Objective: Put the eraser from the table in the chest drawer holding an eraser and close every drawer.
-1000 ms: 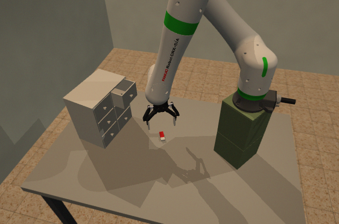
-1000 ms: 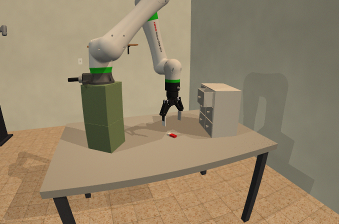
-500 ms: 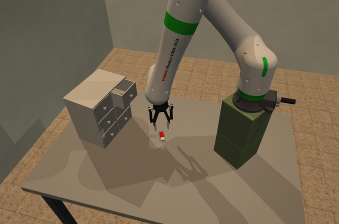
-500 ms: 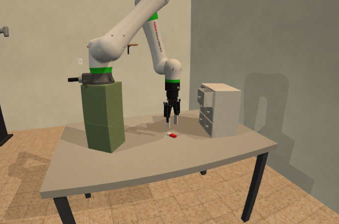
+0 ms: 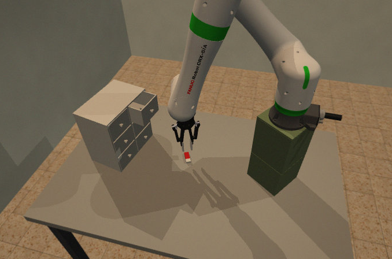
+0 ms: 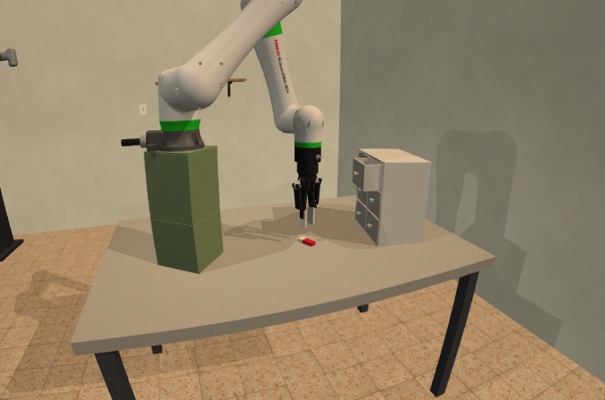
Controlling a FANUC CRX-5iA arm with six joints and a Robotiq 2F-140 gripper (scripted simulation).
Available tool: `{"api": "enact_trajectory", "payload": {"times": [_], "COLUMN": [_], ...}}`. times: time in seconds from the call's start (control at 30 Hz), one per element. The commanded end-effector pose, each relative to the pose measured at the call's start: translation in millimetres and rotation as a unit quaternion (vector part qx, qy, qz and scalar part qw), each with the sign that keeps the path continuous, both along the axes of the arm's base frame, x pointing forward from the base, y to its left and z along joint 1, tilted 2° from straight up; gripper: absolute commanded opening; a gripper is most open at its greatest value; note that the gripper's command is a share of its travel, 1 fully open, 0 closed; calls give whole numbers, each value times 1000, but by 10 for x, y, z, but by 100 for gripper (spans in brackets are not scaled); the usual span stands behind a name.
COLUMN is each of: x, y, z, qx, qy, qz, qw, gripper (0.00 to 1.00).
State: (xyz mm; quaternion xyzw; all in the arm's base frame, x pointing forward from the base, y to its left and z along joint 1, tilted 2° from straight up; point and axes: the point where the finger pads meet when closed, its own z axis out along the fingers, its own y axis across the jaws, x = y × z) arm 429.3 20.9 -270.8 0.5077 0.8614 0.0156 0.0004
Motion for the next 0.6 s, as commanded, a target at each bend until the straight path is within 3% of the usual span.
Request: {"api": "enact_trajectory", "payload": {"times": [0.0,0.57], "x": [2,8], "y": [0,8], "z": [-3,-305], "qx": [0,0], "qy": [0,0], "qz": [0,0], "qw": [1000,1000], "gripper": [23,23]}}
